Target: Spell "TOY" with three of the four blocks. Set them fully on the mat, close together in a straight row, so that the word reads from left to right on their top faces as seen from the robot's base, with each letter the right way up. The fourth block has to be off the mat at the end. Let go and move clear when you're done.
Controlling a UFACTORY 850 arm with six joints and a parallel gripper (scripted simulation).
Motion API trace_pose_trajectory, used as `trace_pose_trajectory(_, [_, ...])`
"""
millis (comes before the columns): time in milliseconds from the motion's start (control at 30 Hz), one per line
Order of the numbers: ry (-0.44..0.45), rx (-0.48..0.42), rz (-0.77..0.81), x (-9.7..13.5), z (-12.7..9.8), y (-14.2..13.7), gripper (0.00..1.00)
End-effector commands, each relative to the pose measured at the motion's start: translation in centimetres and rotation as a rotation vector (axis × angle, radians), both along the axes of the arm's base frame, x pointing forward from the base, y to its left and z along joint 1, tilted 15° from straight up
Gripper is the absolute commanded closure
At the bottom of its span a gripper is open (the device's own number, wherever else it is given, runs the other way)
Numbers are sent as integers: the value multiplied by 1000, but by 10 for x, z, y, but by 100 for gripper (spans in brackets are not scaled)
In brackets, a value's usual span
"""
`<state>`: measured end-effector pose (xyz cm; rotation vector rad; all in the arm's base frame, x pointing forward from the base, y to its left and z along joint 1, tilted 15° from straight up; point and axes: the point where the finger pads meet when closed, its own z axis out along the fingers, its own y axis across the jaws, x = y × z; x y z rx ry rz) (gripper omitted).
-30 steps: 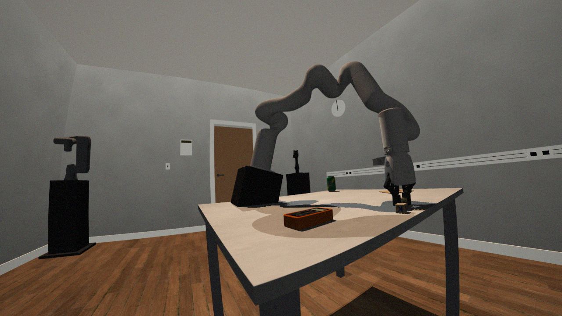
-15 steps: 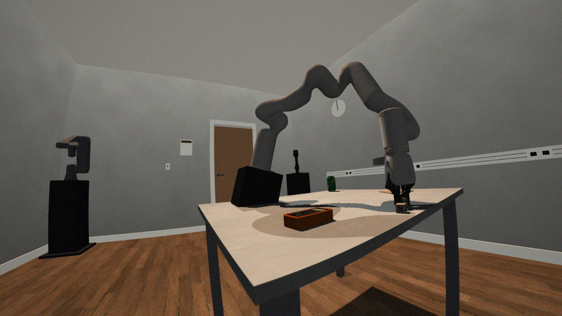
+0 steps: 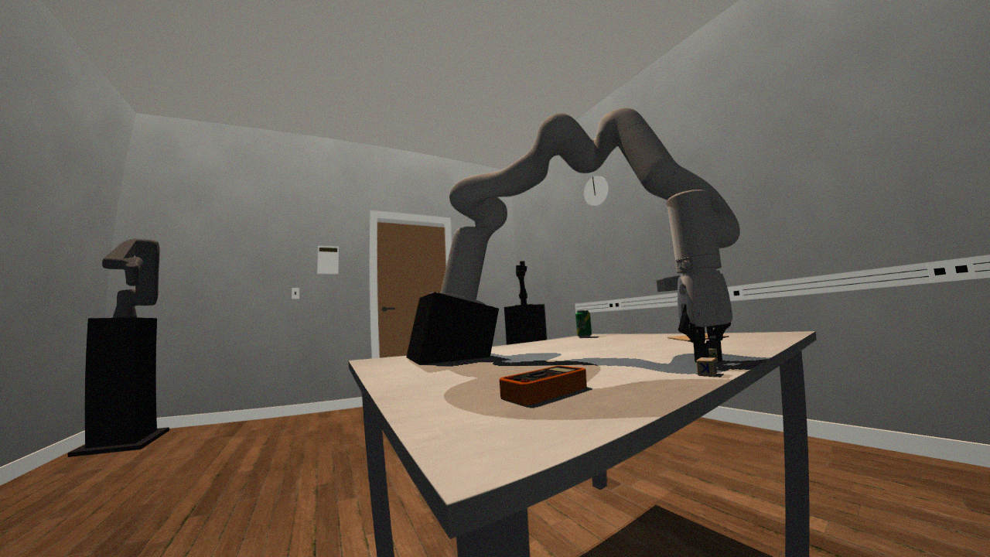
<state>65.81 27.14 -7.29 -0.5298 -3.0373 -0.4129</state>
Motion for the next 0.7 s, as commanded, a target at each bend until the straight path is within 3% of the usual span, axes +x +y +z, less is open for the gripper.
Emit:
trace_pose_trajectory(0, [-1,0,0,1,1,0,77])
trace_pose_trajectory(433, [-1,0,0,1,4,-1,77])
trace_pose_trajectory(667, [-1,0,0,0,40,-11,77])
